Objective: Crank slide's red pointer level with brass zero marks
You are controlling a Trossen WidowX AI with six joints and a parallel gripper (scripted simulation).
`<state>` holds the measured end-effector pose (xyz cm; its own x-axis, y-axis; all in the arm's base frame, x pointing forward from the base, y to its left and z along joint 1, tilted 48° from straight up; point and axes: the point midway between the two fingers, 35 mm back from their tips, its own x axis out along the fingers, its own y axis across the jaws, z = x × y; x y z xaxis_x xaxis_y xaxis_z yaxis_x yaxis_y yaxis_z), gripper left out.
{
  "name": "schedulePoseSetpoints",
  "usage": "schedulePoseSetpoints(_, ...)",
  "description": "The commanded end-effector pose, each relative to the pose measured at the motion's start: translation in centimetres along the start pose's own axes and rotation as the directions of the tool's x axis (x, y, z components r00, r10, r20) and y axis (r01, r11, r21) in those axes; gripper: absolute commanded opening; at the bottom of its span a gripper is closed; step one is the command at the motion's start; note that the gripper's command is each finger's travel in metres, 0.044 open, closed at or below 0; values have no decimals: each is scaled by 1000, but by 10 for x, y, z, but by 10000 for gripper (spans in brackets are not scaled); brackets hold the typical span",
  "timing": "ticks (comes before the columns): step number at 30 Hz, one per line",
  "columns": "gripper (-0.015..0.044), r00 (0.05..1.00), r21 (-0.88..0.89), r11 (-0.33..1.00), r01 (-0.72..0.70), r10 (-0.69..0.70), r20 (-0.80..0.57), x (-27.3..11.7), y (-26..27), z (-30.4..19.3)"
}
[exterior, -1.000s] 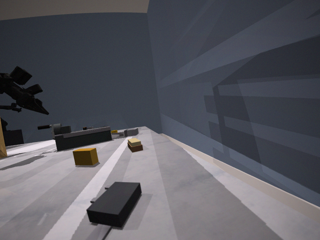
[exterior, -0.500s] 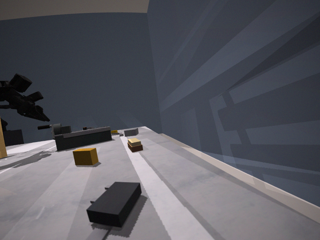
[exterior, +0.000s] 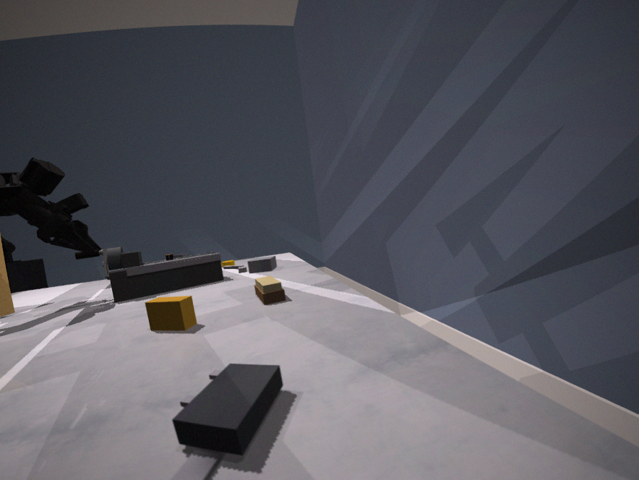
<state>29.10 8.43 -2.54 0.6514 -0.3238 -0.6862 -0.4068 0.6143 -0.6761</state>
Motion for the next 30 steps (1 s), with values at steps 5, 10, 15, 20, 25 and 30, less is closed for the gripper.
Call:
schedulePoseSetpoints(5, 440, 1000, -6, 1000, -6, 6, -1, 9, 1, -11)
schedulePoseSetpoints(10, 440, 1000, -6, 1000, -5, 5, 0, 14, 1, -17)
schedulePoseSetpoints(15, 440, 1000, -7, 1000, -3, 3, 0, 17, 0, -23)
schedulePoseSetpoints(20, 335, 1000, -7, 1000, -3, 3, 0, 17, 0, -23)
schedulePoseSetpoints(25, 204, 1000, -7, 1000, -3, 3, 0, 17, 0, -23)
schedulePoseSetpoints(30, 72, 1000, -7, 1000, -3, 3, 0, 17, 0, -23)
